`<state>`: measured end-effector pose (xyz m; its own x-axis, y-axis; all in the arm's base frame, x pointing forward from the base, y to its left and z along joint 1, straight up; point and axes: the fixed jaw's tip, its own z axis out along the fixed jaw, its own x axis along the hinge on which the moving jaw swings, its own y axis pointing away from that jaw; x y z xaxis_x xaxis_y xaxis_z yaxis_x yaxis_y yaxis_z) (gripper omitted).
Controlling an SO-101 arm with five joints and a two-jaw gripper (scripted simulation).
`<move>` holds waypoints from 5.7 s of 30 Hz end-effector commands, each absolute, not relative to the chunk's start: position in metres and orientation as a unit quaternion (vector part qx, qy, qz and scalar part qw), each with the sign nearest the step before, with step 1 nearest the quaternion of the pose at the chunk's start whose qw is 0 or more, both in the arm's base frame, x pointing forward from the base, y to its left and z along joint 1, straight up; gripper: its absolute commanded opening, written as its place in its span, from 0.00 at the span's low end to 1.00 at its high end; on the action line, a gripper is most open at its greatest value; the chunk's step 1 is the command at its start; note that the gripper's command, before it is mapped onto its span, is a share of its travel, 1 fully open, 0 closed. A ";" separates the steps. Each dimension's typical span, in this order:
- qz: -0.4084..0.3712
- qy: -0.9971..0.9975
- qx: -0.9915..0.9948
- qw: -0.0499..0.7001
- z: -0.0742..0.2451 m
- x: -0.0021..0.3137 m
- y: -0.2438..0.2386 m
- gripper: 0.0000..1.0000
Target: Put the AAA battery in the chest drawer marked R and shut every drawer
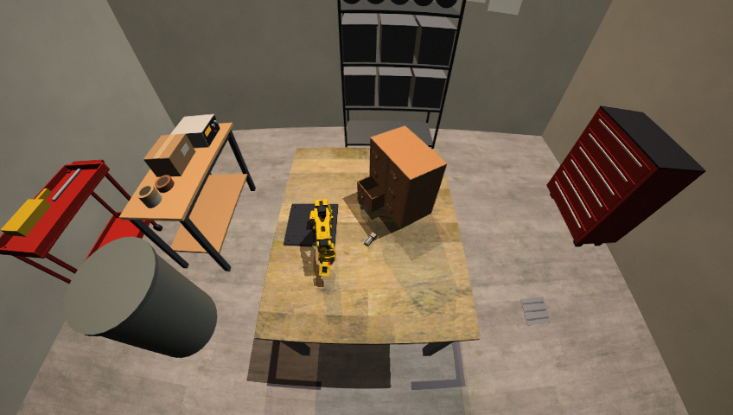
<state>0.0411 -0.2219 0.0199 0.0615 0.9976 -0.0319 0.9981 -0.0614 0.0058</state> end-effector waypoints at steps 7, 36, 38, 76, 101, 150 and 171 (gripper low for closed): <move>0.000 0.682 0.731 0.000 0.004 0.040 -0.218 0.19; 0.000 0.682 0.731 0.000 0.000 0.040 -0.217 0.19; 0.000 0.682 0.731 0.000 0.000 0.040 -0.217 0.19; 0.000 0.682 0.731 0.000 -0.006 0.039 -0.212 0.16; 0.000 0.682 0.731 0.000 -0.006 0.039 -0.212 0.06; 0.000 0.682 0.731 0.000 0.024 0.040 -0.214 0.00; 0.000 0.682 0.731 0.000 0.049 0.039 -0.212 0.00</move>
<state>0.0392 -0.2105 0.0447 0.0621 0.9979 0.0182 0.9981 -0.0621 -0.0050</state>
